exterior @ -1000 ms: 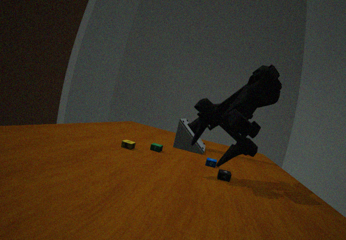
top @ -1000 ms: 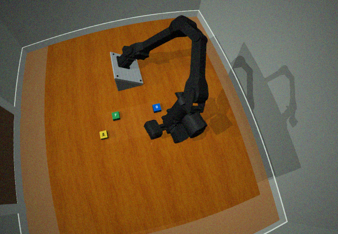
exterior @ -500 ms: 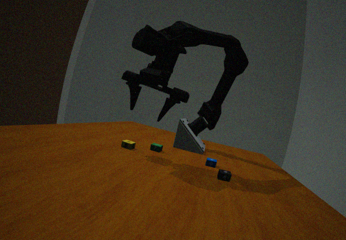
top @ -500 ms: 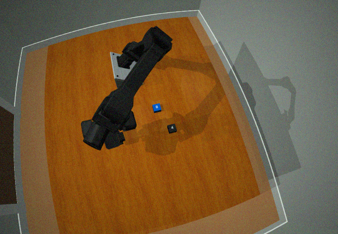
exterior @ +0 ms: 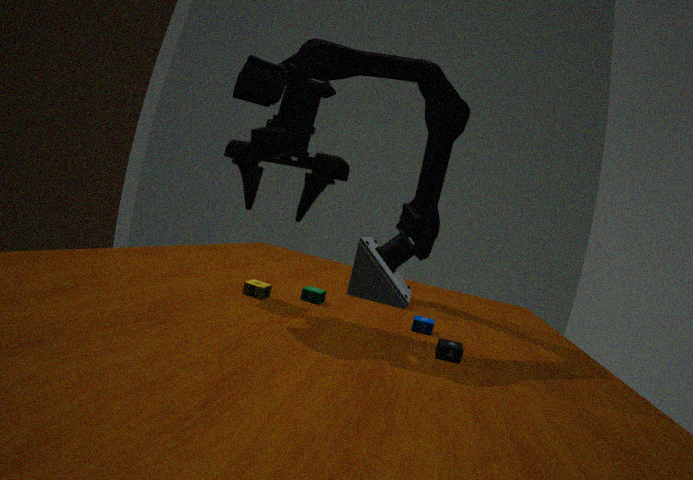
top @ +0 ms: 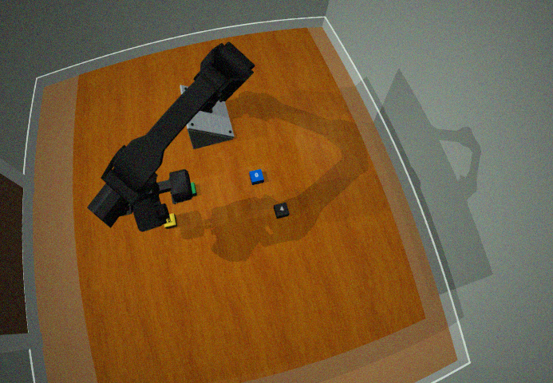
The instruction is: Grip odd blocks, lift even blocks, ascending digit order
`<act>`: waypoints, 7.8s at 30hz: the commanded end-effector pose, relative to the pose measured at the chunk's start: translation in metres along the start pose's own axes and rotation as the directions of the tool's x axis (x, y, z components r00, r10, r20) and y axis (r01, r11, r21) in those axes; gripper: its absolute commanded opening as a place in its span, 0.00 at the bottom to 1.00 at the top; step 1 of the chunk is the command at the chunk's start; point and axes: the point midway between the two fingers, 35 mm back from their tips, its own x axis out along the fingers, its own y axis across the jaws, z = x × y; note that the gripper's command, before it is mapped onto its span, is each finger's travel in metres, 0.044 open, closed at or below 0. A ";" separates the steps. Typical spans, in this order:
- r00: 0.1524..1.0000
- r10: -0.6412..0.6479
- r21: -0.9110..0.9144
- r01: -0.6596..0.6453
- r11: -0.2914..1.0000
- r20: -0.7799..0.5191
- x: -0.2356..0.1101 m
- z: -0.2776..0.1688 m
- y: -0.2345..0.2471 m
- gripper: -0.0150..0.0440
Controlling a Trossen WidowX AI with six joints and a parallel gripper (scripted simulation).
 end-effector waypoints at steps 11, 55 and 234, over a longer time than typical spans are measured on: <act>1.000 0.004 -0.004 -0.004 1.000 0.009 -0.002 0.001 -0.001 0.93; 1.000 0.003 0.003 -0.003 1.000 0.008 -0.005 -0.048 0.206 0.93; 1.000 0.024 -0.001 -0.024 1.000 0.005 0.099 -0.057 0.256 0.46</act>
